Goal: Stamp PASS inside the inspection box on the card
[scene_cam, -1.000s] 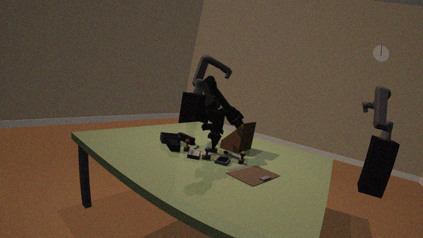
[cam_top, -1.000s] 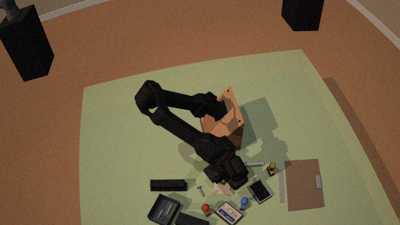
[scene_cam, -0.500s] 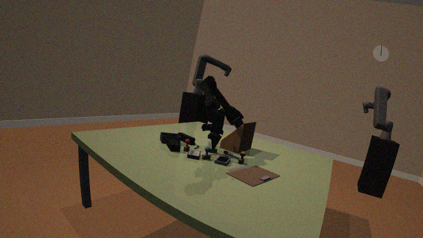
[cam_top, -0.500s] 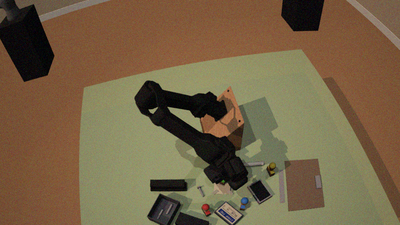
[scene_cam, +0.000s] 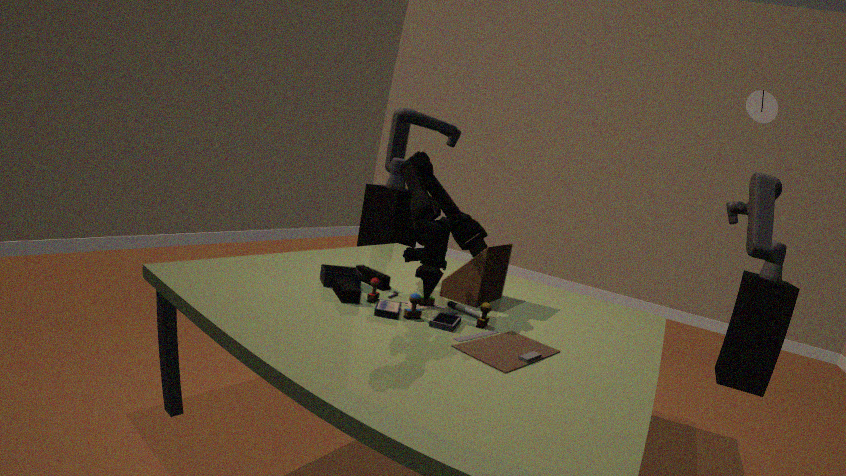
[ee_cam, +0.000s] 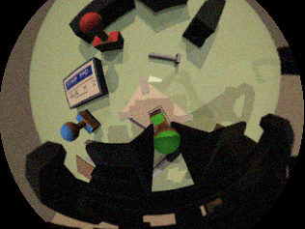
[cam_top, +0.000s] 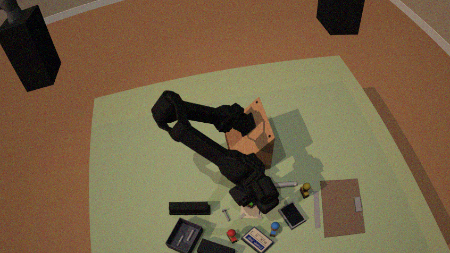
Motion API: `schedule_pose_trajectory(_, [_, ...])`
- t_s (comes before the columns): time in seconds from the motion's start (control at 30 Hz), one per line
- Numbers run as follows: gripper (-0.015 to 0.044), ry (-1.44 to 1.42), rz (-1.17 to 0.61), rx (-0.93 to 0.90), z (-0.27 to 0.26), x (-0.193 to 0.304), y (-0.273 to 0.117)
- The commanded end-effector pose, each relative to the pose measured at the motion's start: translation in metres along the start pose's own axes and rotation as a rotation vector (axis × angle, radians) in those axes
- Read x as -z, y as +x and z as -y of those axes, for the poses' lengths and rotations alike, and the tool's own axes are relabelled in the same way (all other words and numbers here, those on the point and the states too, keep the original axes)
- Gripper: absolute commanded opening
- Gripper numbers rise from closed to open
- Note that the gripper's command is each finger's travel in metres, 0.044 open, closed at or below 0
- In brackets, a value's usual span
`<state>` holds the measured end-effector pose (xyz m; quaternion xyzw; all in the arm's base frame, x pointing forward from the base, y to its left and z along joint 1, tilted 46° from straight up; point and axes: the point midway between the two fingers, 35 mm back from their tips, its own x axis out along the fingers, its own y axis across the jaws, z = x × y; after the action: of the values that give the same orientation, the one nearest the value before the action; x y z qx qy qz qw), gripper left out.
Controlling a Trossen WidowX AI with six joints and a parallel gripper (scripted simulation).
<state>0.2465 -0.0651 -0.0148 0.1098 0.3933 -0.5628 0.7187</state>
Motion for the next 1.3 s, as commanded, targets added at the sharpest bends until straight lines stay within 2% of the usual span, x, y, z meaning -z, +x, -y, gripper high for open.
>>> schedule_pose_trajectory(0.0, [0.0000, -0.001, 0.004, 0.003, 0.0005, -0.0006, 0.0015])
schedule_pose_trajectory(1.27, [0.0000, -0.001, 0.004, 0.003, 0.0003, -0.0007, -0.0060])
